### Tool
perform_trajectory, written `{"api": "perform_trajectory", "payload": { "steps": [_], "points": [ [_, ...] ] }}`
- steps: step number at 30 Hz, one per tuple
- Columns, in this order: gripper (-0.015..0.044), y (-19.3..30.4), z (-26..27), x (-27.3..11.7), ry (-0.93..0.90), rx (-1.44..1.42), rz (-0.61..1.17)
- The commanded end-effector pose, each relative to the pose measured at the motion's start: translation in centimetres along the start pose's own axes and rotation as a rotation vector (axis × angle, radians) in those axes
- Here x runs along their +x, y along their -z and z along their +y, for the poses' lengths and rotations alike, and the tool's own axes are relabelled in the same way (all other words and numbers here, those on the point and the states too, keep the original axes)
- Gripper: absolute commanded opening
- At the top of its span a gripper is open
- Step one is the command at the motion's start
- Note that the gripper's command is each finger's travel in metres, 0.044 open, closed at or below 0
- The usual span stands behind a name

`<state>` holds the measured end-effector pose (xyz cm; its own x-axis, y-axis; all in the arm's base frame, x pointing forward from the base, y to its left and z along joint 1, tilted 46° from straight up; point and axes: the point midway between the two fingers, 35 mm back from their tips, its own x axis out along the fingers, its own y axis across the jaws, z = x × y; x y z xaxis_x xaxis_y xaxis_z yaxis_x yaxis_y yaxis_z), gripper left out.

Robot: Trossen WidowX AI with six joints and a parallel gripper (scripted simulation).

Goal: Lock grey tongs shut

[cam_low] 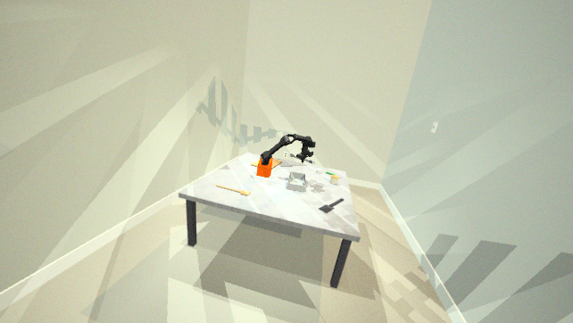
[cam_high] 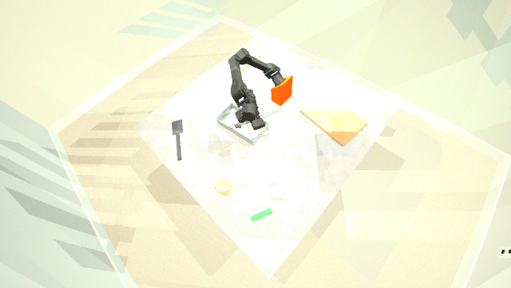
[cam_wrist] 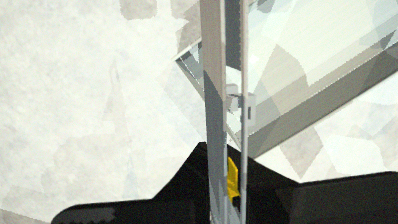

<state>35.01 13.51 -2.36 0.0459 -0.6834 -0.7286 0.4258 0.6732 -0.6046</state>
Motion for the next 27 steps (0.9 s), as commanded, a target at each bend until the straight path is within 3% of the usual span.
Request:
{"api": "perform_trajectory", "payload": {
  "steps": [1,21,27],
  "points": [
    [-0.0150,2.3,2.4,-0.2,-0.007,0.088,0.000],
    [-0.0150,14.1,9.8,1.5,0.024,0.490,-0.013],
    [-0.0150,14.9,10.1,1.7,0.027,0.521,-0.016]
  ]
}}
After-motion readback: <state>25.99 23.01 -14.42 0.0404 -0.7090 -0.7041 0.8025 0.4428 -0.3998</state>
